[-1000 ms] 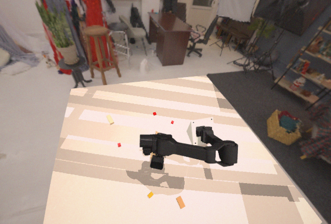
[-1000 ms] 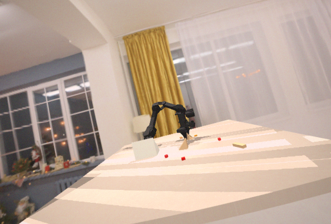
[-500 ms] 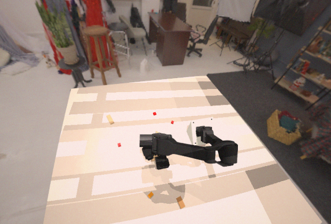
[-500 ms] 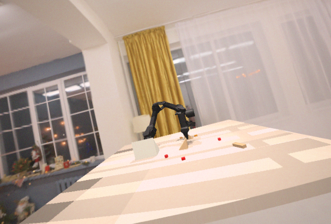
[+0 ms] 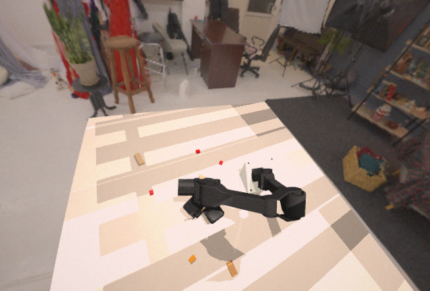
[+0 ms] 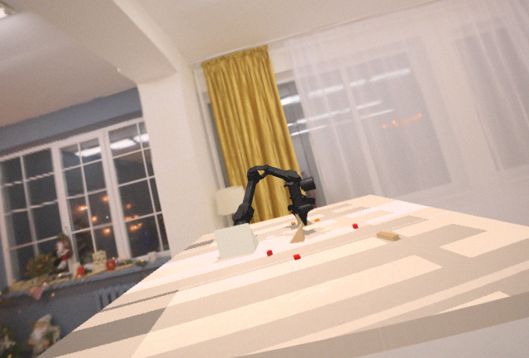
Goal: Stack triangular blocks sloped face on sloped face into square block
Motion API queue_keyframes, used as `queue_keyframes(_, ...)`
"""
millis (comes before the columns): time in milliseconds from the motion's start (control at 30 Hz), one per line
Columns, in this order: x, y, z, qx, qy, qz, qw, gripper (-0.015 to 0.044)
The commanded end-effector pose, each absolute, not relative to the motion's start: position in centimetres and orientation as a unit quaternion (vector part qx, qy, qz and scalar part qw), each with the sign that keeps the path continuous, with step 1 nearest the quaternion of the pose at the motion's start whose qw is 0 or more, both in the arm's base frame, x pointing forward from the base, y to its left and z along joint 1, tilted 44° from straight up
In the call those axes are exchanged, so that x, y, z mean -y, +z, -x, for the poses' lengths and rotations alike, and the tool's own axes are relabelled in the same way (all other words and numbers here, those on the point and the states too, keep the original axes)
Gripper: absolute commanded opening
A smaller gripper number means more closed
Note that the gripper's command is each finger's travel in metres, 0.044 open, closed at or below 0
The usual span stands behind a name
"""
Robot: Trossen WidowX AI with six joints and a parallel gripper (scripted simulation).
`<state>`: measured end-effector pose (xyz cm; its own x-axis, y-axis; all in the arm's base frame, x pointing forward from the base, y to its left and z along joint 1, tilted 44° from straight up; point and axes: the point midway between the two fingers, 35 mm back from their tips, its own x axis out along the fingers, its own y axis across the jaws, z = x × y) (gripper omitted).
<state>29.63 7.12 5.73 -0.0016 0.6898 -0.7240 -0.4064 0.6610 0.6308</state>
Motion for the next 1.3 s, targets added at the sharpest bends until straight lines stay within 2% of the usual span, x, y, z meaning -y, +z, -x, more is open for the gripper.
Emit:
queue_keyframes(0,-7.17,5.77,-29.6,-0.571,0.42,-0.093,0.7,0.0)
queue_keyframes(533,-7.18,5.77,-29.6,-0.461,0.539,0.068,0.701,0.0)
queue_keyframes(1267,-7.19,5.78,-29.58,-0.289,0.65,0.266,0.651,0.0)
